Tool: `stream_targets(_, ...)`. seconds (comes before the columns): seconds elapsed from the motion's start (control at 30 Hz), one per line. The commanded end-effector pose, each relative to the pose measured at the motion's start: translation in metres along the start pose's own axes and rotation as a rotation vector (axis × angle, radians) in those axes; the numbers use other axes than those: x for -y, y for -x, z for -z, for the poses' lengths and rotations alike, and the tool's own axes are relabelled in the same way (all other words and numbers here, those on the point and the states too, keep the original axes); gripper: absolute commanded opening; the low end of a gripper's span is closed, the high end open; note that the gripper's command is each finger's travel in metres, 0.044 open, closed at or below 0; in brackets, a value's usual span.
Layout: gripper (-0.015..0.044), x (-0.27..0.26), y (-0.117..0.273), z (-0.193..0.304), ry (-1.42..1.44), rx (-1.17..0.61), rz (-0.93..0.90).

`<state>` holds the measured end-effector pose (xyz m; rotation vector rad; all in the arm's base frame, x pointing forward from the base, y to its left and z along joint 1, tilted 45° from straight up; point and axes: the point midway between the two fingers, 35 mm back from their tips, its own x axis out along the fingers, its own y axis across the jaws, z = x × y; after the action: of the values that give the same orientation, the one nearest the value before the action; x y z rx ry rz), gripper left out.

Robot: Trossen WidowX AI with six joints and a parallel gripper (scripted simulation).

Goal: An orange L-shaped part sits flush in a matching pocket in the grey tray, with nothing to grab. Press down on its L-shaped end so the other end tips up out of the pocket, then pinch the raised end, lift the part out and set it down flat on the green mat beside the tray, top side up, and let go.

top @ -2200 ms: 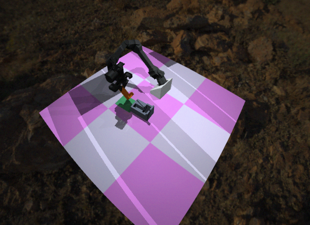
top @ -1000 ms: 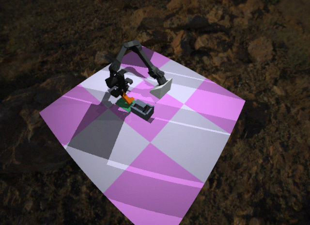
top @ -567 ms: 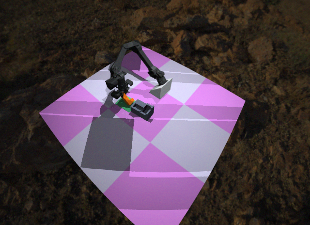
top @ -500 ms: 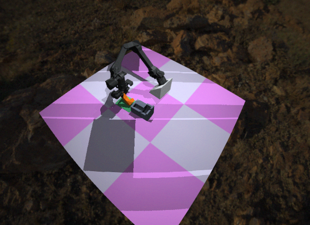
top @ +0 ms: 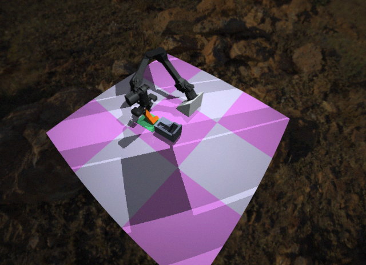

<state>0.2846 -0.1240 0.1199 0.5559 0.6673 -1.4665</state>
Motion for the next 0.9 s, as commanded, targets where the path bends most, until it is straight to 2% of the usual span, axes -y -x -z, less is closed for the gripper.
stream_targets(0.0, 0.0157, 0.0, 0.0, 0.0, 0.0, 0.0, 0.0)
stream_targets(0.17, 0.0289, -0.001, 0.006, 0.0, 0.0, -0.002, 0.0)
stream_targets(0.3, 0.0394, -0.004, 0.041, 0.001, 0.003, -0.006, 0.0)
stream_targets(0.43, 0.04, -0.001, 0.086, 0.001, 0.006, -0.001, 0.002)
stream_targets(0.87, 0.04, -0.002, 0.083, 0.001, 0.01, 0.001, -0.01)
